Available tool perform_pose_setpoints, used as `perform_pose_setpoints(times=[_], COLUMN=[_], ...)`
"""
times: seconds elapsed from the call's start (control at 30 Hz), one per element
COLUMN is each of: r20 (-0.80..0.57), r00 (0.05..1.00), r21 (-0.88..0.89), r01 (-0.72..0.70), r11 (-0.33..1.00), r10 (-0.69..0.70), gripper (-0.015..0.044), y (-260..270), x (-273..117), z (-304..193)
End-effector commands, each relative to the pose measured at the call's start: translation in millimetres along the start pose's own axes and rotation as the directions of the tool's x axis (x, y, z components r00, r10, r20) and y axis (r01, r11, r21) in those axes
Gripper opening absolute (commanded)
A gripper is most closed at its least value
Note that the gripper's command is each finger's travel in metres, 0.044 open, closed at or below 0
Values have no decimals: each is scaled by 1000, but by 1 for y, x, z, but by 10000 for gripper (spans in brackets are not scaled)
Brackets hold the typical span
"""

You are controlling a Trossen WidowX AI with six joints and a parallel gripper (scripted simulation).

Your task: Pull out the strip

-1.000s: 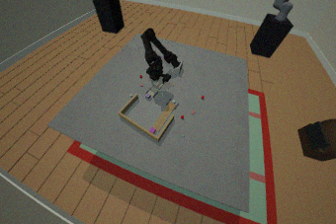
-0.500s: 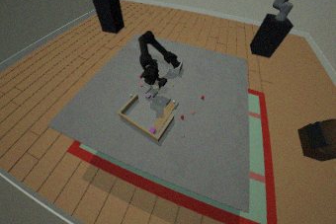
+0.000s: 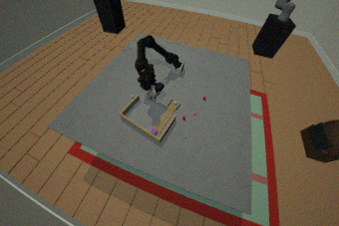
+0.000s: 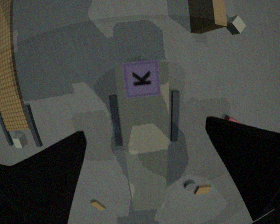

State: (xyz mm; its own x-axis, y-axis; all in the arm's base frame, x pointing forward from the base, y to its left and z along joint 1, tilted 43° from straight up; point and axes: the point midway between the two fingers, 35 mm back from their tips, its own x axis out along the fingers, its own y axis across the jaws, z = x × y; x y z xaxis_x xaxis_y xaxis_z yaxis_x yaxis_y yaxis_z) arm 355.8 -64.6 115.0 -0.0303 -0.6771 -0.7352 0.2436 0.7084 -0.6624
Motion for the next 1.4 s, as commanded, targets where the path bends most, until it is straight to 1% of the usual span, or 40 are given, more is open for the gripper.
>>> perform_pose_setpoints(times=[0.0, 0.17, 0.4, 0.43, 1.37], r20=[-3, -2, -2, -2, -1], r00=[1000, 1000, 1000, 1000, 1000], r21=[-5, -5, -5, -5, -4], r01=[6, 6, 6, 6, 8], r11=[1000, 1000, 1000, 1000, 1000], r10=[-6, -6, -6, -6, -8], gripper=[440, 440, 256, 250, 250], y=[-1, -2, -2, -2, -3], x=[1, 1, 10, 12, 56], z=[15, 30, 31, 31, 30])
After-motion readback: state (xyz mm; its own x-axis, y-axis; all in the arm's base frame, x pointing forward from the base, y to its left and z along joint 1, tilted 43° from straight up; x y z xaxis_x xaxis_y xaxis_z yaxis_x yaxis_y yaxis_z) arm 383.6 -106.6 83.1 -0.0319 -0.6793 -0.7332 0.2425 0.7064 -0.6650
